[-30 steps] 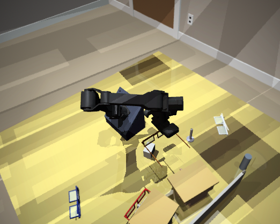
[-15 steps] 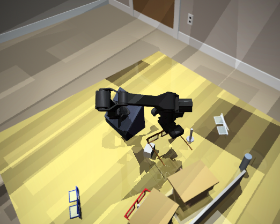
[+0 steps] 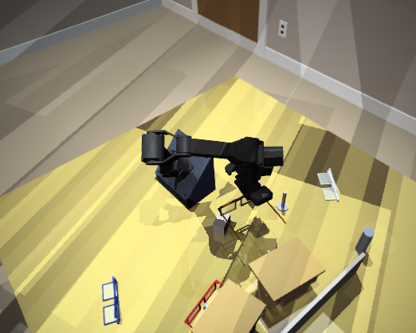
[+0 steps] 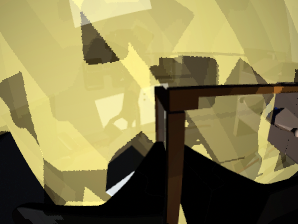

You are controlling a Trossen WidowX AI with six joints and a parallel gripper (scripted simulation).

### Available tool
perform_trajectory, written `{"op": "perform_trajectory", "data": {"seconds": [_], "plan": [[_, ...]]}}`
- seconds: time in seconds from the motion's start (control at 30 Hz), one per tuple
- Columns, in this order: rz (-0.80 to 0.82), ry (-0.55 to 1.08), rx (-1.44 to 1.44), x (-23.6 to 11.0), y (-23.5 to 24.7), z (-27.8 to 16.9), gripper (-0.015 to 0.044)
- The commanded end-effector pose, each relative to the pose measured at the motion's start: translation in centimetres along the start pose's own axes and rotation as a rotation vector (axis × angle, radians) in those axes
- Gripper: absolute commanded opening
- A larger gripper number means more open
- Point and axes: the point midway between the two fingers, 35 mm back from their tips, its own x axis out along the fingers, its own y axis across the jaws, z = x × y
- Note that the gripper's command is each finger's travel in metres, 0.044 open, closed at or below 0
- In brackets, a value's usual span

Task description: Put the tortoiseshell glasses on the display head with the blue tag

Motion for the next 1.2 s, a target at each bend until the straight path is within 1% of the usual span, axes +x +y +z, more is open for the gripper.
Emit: {"op": "perform_trajectory", "data": {"seconds": [0.0, 0.27, 1.17], "plan": [[0.014, 0.002, -0.001, 0.6, 0.0, 0.0, 0.0], [0.044, -0.004, -0.001, 1.4, 0.0, -0.1, 0.0], [0.021, -0.002, -0.001, 4.1, 0.3, 0.1, 0.0]]}}
